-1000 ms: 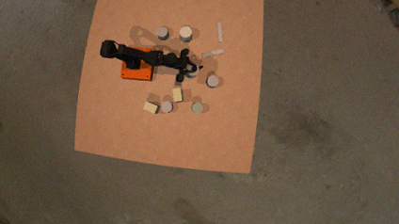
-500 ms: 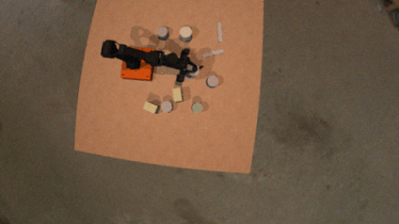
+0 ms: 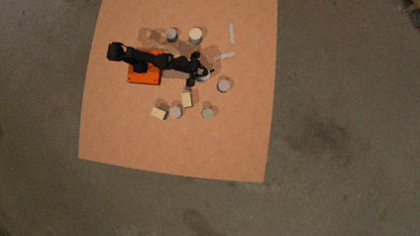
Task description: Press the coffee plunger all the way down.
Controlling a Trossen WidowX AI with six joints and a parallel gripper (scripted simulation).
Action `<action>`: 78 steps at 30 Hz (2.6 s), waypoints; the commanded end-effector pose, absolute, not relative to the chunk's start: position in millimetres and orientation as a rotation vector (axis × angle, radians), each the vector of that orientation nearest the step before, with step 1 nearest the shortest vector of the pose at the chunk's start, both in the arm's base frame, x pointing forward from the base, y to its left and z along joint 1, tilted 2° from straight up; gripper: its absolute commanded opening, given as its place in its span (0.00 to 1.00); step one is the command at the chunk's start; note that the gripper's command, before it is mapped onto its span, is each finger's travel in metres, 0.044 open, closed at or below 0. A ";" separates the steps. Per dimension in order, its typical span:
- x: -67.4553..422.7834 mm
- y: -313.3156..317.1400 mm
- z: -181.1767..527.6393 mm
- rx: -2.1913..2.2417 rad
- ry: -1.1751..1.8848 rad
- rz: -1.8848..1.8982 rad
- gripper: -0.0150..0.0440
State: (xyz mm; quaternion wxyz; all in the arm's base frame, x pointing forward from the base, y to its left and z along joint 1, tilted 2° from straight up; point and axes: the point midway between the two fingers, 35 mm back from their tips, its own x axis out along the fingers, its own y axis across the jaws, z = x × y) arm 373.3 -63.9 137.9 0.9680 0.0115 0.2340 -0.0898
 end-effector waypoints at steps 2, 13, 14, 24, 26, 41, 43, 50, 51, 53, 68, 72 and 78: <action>373.0 -64.0 130.4 0.017 0.499 -0.178 0.47; 374.8 -64.4 130.5 0.017 0.499 -0.178 0.47; 374.9 -64.4 130.5 0.017 0.499 -0.178 0.47; 376.5 -64.7 130.8 0.017 0.498 -0.178 0.47; 376.7 -64.8 131.5 0.017 0.498 -0.178 0.47; 377.7 -64.8 136.4 0.023 0.480 -0.181 0.51; 377.7 -64.8 136.4 0.023 0.480 -0.181 0.60; 377.7 -64.8 136.4 0.023 0.480 -0.181 0.91; 377.7 -64.8 136.4 0.023 0.480 -0.181 0.96; 377.7 -64.8 136.4 0.023 0.480 -0.181 1.00; 330.2 -52.8 203.7 0.018 0.497 -0.179 1.00; 317.7 -50.4 211.2 0.018 0.503 -0.179 1.00; 318.0 -50.5 209.6 0.018 0.503 -0.179 1.00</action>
